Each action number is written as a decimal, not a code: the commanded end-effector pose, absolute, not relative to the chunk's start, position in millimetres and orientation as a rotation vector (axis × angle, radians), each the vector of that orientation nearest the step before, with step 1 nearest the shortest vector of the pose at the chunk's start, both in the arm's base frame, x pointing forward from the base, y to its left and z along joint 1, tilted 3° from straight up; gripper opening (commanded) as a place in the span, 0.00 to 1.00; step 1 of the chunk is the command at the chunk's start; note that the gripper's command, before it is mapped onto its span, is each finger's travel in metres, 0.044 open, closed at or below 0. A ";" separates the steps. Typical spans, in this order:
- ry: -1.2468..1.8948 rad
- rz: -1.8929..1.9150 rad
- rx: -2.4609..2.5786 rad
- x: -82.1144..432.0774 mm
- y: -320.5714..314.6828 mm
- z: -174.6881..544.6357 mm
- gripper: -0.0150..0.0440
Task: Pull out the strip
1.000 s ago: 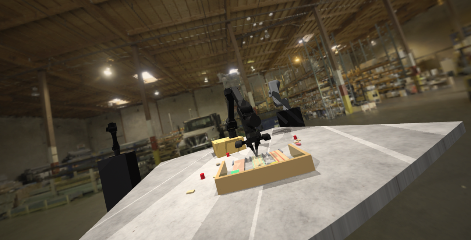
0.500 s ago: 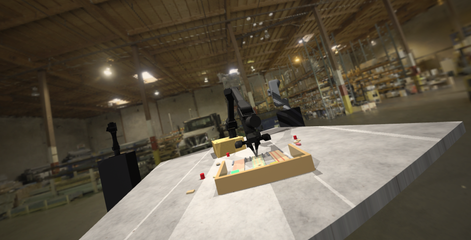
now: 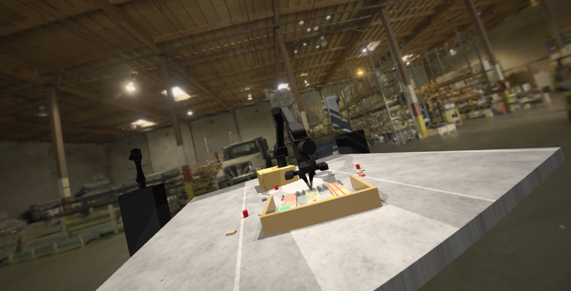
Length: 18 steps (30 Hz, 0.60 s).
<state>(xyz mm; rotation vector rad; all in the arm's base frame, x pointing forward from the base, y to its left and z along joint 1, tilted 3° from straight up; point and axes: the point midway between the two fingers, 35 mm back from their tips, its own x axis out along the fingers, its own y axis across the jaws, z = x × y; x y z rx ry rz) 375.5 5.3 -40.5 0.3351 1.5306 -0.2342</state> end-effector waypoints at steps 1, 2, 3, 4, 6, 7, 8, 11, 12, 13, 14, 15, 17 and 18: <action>1.530 -0.240 0.334 375.4 4.6 -42.1 0.25; 1.530 -0.240 0.334 375.4 4.6 -42.1 0.25; 1.530 -0.240 0.334 375.4 4.6 -42.3 0.25; 1.530 -0.240 0.334 375.4 4.6 -42.3 0.25; 1.530 -0.240 0.334 375.4 4.6 -42.5 0.25; 1.530 -0.240 0.334 375.4 4.6 -42.7 0.25; 1.530 -0.240 0.334 375.5 4.6 -42.7 0.25; 1.530 -0.240 0.334 375.6 4.6 -43.1 0.25; 1.530 -0.240 0.334 375.7 4.6 -43.1 0.25; 1.530 -0.240 0.334 375.7 4.6 -43.3 0.25; 1.530 -0.240 0.334 375.7 4.6 -43.3 0.25; 1.530 -0.240 0.334 375.8 4.6 -43.4 0.25; 1.530 -0.240 0.334 375.9 4.7 -43.6 0.25; 1.530 -0.240 0.334 375.9 4.7 -43.7 0.25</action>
